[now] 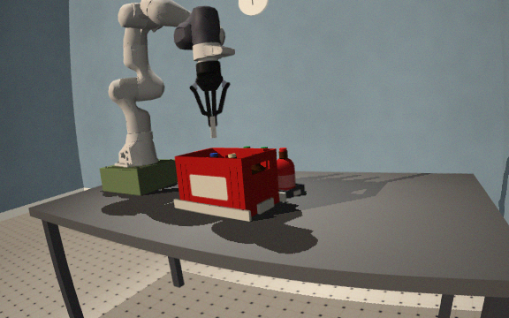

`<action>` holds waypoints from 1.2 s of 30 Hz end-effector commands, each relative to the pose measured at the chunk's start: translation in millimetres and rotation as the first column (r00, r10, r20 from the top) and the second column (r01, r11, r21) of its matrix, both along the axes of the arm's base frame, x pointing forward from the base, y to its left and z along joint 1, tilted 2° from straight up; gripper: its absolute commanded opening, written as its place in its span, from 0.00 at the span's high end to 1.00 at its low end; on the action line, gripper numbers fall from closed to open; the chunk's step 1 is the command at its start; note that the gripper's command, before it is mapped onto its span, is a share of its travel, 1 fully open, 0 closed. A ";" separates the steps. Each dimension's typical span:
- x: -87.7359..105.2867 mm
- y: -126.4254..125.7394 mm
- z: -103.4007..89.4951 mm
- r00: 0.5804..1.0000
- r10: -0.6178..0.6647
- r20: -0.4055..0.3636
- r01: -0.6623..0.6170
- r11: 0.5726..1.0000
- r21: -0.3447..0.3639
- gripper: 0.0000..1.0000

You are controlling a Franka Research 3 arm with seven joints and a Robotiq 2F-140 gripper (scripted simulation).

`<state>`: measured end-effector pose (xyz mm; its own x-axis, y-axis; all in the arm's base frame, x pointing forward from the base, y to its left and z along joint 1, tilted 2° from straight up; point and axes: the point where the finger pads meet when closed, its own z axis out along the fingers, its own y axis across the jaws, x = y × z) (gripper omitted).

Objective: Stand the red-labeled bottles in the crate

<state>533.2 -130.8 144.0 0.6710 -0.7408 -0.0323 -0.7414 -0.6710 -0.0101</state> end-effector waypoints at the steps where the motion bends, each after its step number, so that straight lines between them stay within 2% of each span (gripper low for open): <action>1: -0.6 0.6 -1.6 1.000 0.006 -0.001 -0.006 1.000 -0.001 1.00; 6: 0.5 1.8 -1.6 1.000 0.006 -0.002 -0.006 1.000 -0.001 1.00; 7: 6.5 9.4 -1.3 1.000 0.000 -0.002 0.000 1.000 -0.001 1.00; 9: 37.6 53.4 0.0 1.000 -0.030 -0.006 0.030 1.000 -0.005 1.00; 12: 59.7 98.9 1.2 0.994 -0.114 -0.007 0.113 0.994 -0.008 1.00; 16: 92.3 167.3 1.3 0.994 -0.114 -0.007 0.113 0.994 -0.008 1.00; 25: 92.3 167.3 1.3 0.994 -0.114 -0.007 0.113 0.994 -0.008 1.00; 26: 102.4 199.3 1.3 0.990 -0.139 -0.006 0.139 0.990 -0.007 1.00; 27: 108.1 220.7 1.2 0.988 -0.156 -0.006 0.156 0.988 -0.006 1.00; 29: 110.7 232.2 1.1 0.986 -0.165 -0.006 0.165 0.986 -0.005 1.00; 30: 110.7 232.2 1.1 0.986 -0.165 -0.006 0.165 0.986 -0.005 0.62; 36: 110.7 232.2 1.1 0.986 -0.165 -0.006 0.165 0.986 -0.005 0.62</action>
